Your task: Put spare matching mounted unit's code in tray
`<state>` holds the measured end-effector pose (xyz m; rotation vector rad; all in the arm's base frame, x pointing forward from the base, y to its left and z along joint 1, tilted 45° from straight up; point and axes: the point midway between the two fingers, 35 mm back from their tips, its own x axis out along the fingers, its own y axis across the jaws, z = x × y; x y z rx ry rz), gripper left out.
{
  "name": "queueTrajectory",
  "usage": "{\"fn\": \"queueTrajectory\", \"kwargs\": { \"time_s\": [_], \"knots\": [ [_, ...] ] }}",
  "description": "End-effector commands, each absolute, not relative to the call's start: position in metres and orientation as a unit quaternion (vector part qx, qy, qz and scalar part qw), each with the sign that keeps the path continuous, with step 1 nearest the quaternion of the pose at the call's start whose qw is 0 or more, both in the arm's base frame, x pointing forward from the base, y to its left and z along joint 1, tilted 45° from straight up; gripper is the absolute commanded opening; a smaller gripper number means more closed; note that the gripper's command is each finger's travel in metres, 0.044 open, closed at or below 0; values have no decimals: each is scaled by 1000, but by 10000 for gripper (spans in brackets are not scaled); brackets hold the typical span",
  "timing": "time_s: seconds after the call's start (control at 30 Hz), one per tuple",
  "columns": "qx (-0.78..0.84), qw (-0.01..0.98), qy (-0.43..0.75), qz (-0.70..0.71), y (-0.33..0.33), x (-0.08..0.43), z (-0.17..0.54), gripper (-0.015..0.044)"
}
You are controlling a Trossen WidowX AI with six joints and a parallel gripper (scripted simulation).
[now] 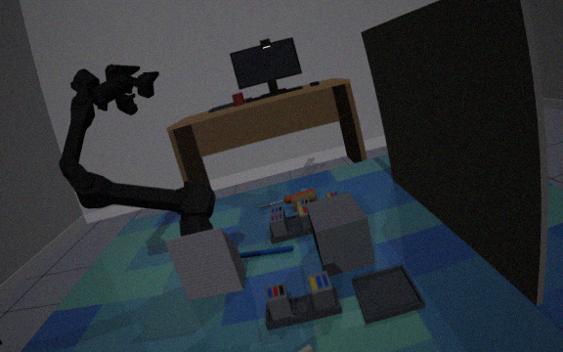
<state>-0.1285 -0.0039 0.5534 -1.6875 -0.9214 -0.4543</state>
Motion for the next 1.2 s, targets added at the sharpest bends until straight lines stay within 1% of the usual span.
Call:
{"fn": "queueTrajectory", "kwargs": {
  "time_s": [0.0, 0.03, 0.2, 0.4, 0.5, 0.57, 0.8, 0.97, 1.17],
  "knots": [
    [-713, 551, -389, -192, -4, -128, 553, 426],
    [-713, 551, -389, -192, -4, -128, 553, 440],
    [-713, 551, -389, -190, -3, -127, 554, 440],
    [-724, 576, -356, -129, 15, -78, 558, 440],
    [-729, 598, -322, -85, 27, -41, 560, 440],
    [-727, 613, -298, -81, 28, -25, 555, 440],
    [-705, 689, -164, 36, 41, 89, 533, 440],
    [-666, 738, -47, 100, 30, 170, 500, 440],
    [-607, 778, 50, 154, 13, 227, 464, 440]
  ]
}}
